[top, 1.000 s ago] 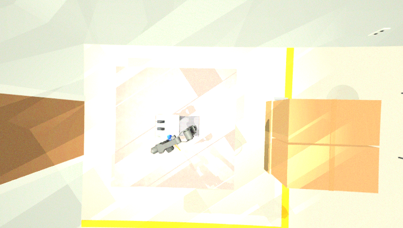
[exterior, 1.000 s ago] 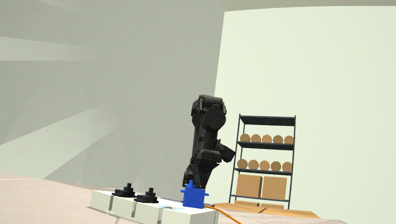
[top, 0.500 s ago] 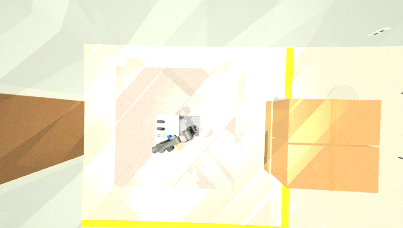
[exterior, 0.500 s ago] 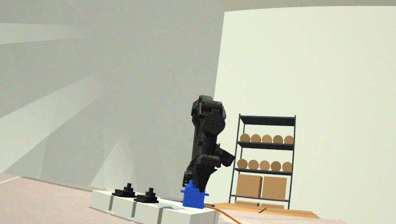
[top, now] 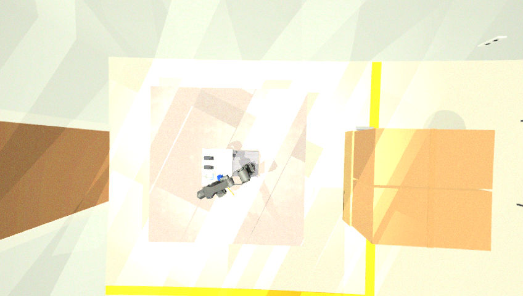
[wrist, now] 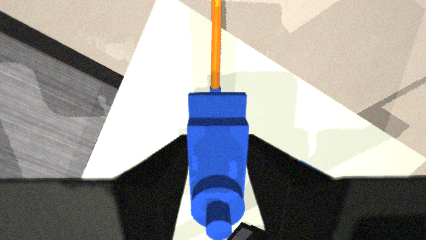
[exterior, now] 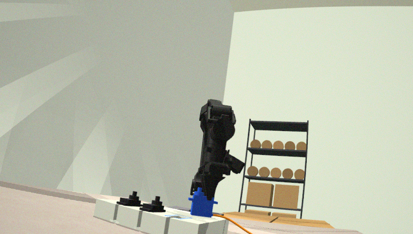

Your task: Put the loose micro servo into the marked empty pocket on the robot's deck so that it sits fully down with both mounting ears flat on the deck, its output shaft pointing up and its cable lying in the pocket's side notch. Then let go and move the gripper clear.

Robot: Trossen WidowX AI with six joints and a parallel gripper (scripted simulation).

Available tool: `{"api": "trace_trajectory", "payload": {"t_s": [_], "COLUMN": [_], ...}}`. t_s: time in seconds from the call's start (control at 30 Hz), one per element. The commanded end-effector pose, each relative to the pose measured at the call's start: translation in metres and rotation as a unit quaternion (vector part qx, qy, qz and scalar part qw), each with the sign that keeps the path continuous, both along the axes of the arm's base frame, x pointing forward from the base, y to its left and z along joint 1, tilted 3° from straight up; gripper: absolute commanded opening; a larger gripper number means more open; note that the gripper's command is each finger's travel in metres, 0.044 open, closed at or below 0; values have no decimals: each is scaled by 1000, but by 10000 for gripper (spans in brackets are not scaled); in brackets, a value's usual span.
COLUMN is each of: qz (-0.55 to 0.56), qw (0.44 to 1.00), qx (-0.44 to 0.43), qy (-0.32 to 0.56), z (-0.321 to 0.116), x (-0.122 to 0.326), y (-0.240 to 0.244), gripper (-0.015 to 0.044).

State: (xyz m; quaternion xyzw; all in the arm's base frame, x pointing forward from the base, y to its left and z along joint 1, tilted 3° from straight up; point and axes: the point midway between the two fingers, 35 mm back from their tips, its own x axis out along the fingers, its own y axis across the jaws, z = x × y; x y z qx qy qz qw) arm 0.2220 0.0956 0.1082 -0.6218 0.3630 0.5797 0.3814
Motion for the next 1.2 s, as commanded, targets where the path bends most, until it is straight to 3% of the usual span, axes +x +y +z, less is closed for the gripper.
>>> {"api": "trace_trajectory", "payload": {"t_s": [0.0,0.57,1.17], "qz": [1,1,1], "qw": [1000,1000,1000], "qx": [4,4,4], "qy": [-6,-5,-7], "z": [18,26,29], "x": [-1,-11,21], "y": [1,-2,4], "gripper": [0,0,0]}}
